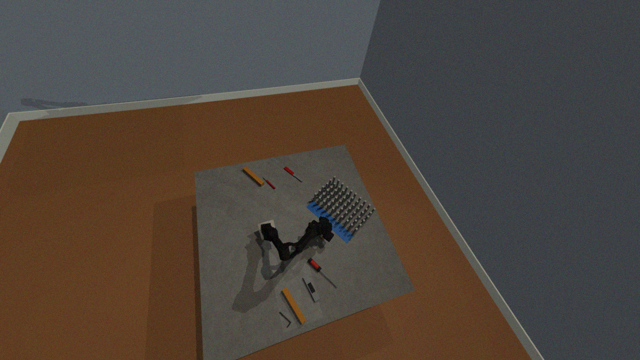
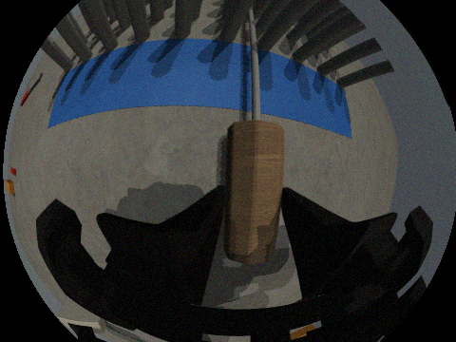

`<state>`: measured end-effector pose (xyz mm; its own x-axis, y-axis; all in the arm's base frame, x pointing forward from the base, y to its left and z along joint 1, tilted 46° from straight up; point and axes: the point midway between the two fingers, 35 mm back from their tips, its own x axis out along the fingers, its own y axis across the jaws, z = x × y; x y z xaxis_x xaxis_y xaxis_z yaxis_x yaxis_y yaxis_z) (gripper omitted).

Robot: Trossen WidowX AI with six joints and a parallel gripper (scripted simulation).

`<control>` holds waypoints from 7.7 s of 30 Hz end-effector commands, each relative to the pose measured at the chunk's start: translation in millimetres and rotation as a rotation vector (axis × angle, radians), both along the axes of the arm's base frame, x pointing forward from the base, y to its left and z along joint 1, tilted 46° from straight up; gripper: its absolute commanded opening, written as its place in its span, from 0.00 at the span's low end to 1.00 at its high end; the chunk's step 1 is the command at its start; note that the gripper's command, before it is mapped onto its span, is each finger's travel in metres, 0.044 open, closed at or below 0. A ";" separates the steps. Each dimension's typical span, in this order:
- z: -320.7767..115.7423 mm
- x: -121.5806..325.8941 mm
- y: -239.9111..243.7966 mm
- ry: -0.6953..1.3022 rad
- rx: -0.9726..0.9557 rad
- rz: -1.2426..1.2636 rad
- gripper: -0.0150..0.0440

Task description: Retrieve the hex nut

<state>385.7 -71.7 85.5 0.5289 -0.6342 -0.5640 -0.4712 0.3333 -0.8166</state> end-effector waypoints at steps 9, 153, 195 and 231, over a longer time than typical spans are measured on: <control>2.9 -7.5 -3.2 0.003 -0.004 0.005 0.25; 35.1 -66.0 -25.8 0.002 -0.005 -0.002 0.25; 86.4 -98.2 9.0 0.022 0.022 -0.009 0.25; 94.4 -65.9 121.5 0.387 -0.073 0.303 0.25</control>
